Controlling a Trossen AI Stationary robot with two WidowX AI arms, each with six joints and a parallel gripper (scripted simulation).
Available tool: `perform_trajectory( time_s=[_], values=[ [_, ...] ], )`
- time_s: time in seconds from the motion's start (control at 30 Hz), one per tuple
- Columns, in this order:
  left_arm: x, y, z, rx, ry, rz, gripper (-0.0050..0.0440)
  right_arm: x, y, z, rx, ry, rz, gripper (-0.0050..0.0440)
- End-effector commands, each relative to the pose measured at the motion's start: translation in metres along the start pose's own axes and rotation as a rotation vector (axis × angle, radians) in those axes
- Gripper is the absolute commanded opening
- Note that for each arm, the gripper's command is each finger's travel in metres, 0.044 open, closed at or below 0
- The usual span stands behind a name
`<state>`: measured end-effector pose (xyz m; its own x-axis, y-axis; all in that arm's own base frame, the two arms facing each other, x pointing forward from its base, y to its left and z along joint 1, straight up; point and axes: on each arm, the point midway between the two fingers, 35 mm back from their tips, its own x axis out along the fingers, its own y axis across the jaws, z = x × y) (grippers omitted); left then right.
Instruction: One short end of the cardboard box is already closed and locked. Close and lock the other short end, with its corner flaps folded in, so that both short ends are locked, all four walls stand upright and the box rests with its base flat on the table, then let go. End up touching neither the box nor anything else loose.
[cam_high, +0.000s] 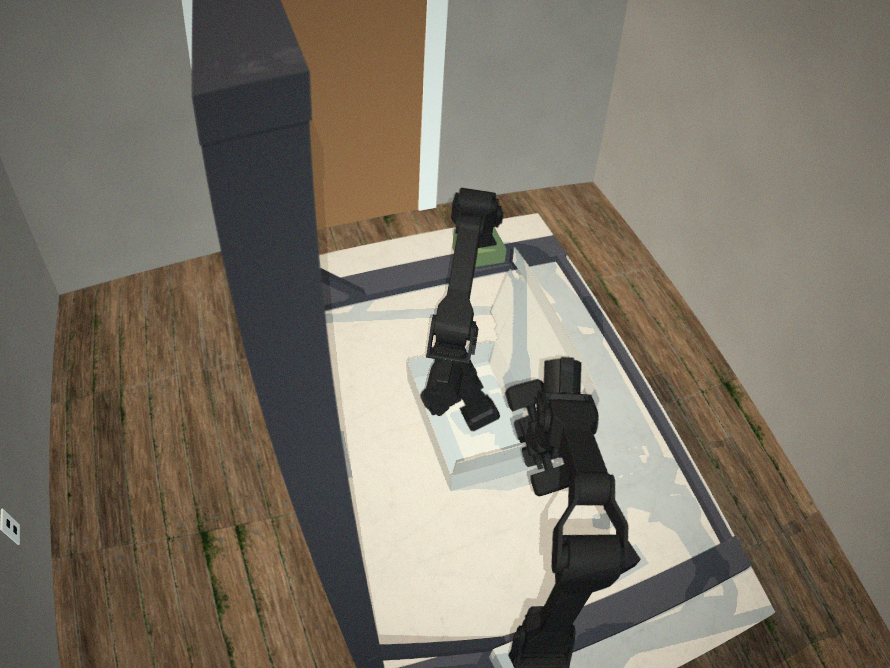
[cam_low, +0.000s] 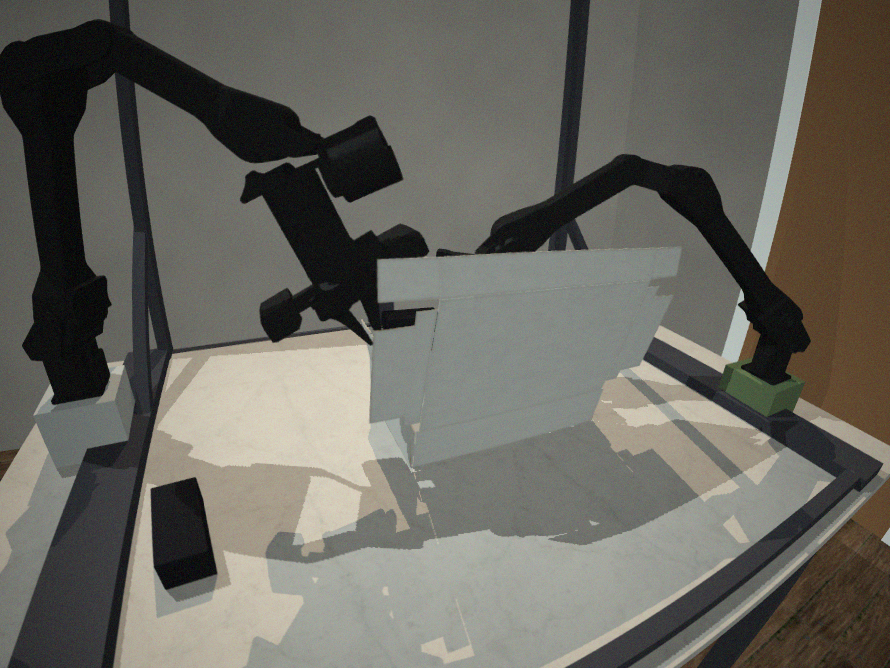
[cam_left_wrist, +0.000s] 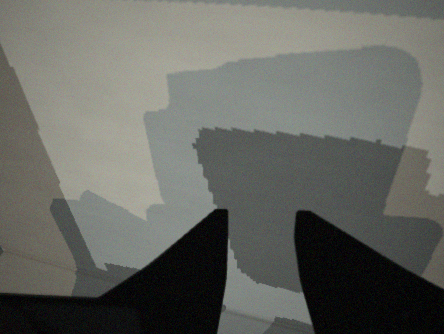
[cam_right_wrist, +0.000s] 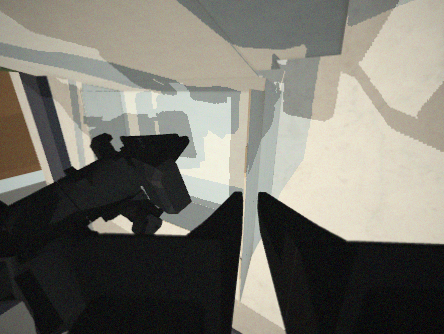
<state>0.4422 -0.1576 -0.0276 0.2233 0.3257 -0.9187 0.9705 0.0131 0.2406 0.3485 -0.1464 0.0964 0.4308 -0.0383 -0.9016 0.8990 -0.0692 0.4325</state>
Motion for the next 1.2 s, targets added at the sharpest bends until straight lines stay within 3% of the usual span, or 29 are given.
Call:
perform_trajectory(
  time_s=[0.0,0.07,0.23,0.3,0.43,0.7,0.77,0.87,1.17],
  values=[
    [0.012,-0.01,0.003,0.014,0.001,-0.034,0.0104,-0.01,0.008,0.001,-0.008,-0.009,0.034,0.0043],
    [0.005,-0.01,0.001,0.014,0.001,-0.036,0.0104,-0.01,0.008,0.001,-0.008,-0.009,0.034,0.0],
    [-0.044,-0.018,-0.014,0.015,0.001,-0.046,0.0104,-0.01,0.008,0.001,-0.008,-0.009,0.034,0.0],
    [-0.044,-0.018,-0.014,0.015,0.001,-0.046,0.0104,-0.01,0.008,0.001,-0.008,-0.009,0.034,0.0],
    [-0.08,-0.027,-0.027,0.017,0.002,-0.054,0.0104,-0.01,0.008,0.001,-0.008,-0.009,0.034,0.0],
    [-0.08,-0.027,-0.027,0.017,0.002,-0.054,0.0104,-0.01,0.008,0.001,-0.008,-0.009,0.034,0.0],
    [-0.08,-0.027,-0.024,0.053,-0.006,-0.047,0.0064,-0.01,0.008,0.002,-0.006,-0.011,0.029,0.0],
    [-0.083,-0.028,-0.021,0.095,-0.017,-0.042,0.0064,-0.009,0.008,0.002,-0.006,-0.011,0.024,0.0],
    [-0.115,-0.056,0.019,0.725,-0.159,0.068,0.0064,-0.004,0.008,0.004,-0.005,-0.011,-0.053,0.0]
  ],
)
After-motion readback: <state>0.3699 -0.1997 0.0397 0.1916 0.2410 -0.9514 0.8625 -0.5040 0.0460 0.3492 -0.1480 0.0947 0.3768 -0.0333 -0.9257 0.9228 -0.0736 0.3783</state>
